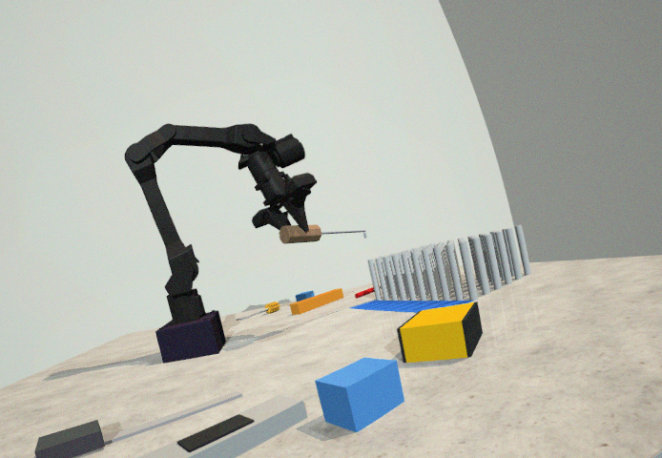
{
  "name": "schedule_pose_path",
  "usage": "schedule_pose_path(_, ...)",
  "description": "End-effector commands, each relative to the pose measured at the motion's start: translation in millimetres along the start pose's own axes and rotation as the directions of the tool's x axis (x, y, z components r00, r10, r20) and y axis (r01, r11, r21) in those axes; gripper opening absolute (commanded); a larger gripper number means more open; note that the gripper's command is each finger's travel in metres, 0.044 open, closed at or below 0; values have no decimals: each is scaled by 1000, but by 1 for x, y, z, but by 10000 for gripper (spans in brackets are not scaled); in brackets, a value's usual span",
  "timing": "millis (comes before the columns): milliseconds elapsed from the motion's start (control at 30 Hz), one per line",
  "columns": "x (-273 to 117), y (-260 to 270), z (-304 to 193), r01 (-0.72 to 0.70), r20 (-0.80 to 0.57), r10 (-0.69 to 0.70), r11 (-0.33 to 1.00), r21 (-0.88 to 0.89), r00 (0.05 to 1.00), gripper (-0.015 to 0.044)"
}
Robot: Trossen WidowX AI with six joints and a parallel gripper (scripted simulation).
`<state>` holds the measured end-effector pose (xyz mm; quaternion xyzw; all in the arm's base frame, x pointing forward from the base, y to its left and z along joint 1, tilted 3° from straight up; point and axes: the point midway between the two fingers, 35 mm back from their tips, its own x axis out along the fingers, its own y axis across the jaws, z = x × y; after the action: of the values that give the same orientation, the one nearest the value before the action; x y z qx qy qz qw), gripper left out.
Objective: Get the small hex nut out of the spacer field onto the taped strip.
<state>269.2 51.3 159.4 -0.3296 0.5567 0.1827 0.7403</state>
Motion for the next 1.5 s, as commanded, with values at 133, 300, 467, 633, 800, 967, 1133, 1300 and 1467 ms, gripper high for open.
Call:
schedule_pose_path(133, 2, -21, -33, 84, -28, -79, 962, 259, 996, 0)
schedule_pose_path(300, 3, -26, -42, 106, -42, -98, 940, 323, 994, 0)
schedule_pose_path(467, 3, -26, -42, 106, -42, -98, 940, 323, 994, 0)
schedule_pose_path(633, 18, -26, -41, 107, -41, -99, 940, 324, 994, 0)
schedule_pose_path(800, 46, -23, -41, 107, -41, -99, 940, 324, 994, 0)
schedule_pose_path(967, 75, -17, -44, 107, -41, -100, 940, 324, 994, 0)
schedule_pose_path(1133, 100, -10, -49, 107, -40, -100, 940, 324, 994, 0)
schedule_pose_path(1300, 124, -1, -57, 107, -40, -100, 940, 323, 994, 0)
schedule_pose_path(1467, 146, 9, -68, 107, -40, -100, 940, 323, 994, 0)
